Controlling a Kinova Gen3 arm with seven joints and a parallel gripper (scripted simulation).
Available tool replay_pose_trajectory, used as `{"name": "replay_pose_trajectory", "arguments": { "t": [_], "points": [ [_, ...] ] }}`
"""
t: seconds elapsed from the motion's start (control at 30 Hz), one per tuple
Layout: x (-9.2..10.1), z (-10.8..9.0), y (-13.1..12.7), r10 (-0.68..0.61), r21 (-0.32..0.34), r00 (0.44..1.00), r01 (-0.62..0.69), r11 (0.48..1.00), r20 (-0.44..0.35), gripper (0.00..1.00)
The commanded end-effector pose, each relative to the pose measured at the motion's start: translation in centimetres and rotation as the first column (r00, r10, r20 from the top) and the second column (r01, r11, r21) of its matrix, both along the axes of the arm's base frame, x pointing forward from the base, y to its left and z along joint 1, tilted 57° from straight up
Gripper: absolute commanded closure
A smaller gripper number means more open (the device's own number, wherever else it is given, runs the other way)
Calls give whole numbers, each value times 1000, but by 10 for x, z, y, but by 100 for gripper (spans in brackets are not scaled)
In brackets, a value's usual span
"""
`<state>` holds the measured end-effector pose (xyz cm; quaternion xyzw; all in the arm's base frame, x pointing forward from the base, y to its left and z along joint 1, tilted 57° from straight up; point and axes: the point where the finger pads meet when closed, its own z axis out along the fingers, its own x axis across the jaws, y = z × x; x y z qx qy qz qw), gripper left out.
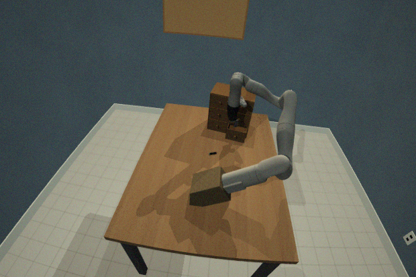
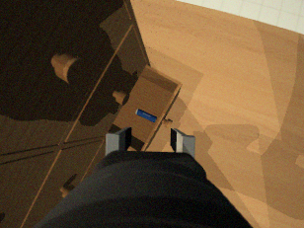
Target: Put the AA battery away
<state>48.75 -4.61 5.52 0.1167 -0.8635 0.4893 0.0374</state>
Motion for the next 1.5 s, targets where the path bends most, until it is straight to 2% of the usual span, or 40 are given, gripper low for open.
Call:
{"name": "replay_pose_trajectory", "arguments": {
  "t": [0.0, 0.4, 1.47],
  "points": [
    [1, 0, 0, 6, 1, 1000, -6, 1000, -6, 0],
    [2, 0, -2, 28, 2, 999, -28, 1000, -38, 0],
    [3, -1, -3, 36, 2, 998, -36, 999, -50, 0]
  ]
}}
